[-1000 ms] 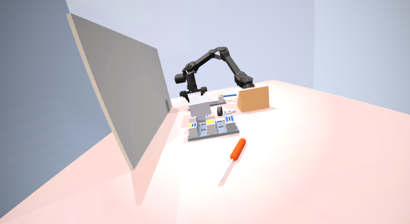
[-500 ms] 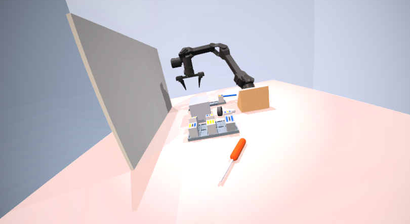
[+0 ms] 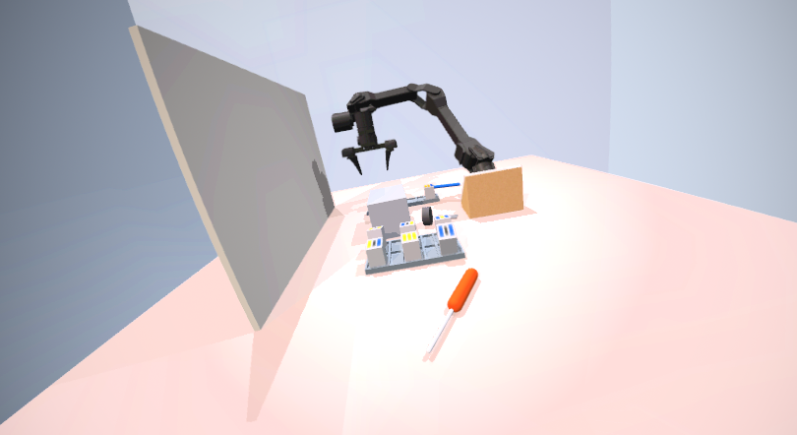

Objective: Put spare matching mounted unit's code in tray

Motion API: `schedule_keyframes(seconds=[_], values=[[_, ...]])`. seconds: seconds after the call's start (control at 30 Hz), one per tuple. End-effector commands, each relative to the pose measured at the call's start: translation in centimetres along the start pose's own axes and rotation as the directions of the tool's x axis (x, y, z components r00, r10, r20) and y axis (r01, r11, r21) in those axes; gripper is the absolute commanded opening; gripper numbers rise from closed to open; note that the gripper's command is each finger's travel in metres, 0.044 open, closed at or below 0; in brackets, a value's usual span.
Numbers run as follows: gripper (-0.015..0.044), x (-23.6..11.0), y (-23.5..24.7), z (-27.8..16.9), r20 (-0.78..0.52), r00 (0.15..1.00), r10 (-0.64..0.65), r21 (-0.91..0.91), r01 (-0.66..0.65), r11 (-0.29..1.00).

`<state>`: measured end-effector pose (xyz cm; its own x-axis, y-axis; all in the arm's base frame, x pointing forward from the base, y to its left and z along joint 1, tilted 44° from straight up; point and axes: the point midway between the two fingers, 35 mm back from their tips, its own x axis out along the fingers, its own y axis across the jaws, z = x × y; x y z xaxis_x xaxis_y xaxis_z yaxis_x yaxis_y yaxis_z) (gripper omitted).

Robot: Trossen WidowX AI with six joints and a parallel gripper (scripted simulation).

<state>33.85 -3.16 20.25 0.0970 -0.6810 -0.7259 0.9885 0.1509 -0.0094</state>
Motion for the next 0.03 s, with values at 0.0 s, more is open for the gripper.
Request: schedule_keyframes(seconds=[0.0], values=[[0.044, 0.05, 0.01, 0.05, 0.0, 1.0, 0.0, -0.001, 0.0, 1.0]])
